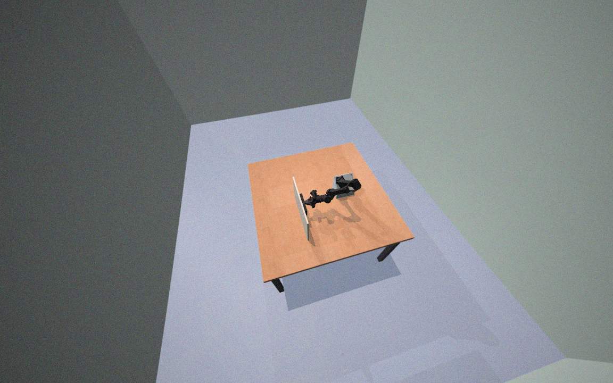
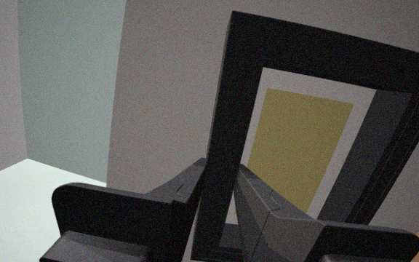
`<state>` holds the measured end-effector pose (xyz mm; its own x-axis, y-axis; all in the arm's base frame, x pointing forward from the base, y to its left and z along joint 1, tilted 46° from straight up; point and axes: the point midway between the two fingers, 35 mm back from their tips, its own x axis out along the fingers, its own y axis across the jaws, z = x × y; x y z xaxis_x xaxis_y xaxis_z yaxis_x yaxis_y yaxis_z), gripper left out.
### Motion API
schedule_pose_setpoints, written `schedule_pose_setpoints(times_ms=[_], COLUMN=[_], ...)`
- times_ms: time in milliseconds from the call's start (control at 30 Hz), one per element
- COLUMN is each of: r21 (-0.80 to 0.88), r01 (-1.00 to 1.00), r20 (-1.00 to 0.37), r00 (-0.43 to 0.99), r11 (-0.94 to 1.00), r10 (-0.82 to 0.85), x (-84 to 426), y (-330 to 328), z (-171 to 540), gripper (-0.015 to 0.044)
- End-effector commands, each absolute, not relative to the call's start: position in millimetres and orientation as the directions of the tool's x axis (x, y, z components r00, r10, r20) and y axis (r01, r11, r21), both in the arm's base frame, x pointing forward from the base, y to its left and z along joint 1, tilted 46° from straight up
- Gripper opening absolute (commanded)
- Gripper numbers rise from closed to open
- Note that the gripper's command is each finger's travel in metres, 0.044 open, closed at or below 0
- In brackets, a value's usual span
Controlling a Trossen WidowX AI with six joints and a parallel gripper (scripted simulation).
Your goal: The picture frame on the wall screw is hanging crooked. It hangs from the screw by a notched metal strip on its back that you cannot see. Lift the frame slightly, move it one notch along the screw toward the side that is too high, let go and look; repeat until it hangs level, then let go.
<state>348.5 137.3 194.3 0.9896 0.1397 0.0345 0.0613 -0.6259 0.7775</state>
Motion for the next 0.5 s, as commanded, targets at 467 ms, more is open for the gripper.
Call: schedule_pose_setpoints(times_ms=[467], r21=[0.775], r01=[0.063], r20=[0.035], r00=[0.989], r11=[-0.629], r10=[0.142], x=[348.9], y=[137.3], z=[195.1], gripper=[0.0])
